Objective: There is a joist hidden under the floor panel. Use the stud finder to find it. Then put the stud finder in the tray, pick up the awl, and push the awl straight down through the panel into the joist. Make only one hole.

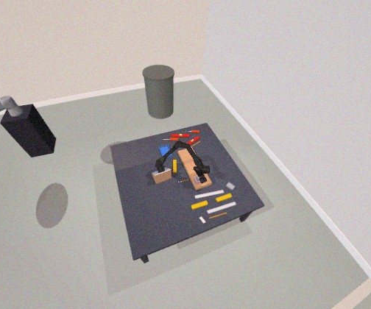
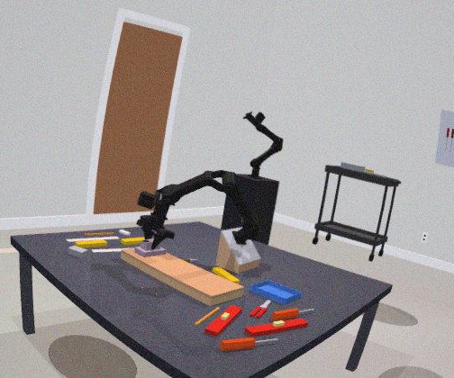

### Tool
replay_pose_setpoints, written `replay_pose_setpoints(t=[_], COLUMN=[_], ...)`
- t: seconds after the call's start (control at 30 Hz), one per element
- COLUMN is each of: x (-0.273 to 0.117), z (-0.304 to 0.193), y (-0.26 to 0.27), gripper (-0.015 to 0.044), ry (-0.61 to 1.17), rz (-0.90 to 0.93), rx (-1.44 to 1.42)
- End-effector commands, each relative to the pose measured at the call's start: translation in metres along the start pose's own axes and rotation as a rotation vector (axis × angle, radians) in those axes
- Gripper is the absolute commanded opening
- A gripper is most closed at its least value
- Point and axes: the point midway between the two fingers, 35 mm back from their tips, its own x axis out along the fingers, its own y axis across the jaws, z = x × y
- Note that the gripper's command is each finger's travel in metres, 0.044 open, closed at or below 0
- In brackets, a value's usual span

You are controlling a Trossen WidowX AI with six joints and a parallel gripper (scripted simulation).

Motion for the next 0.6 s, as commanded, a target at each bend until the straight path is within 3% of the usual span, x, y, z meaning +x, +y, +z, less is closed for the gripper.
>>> replay_pose_setpoints(t=[0.0,0.57], x=[-0.001,-0.013], z=[-0.001,0.005], y=[-0.015,-0.014], gripper=[0.0,0.0], ry=[-0.001,-0.001], rz=[-0.006,-0.005], rx=[0.003,0.003])
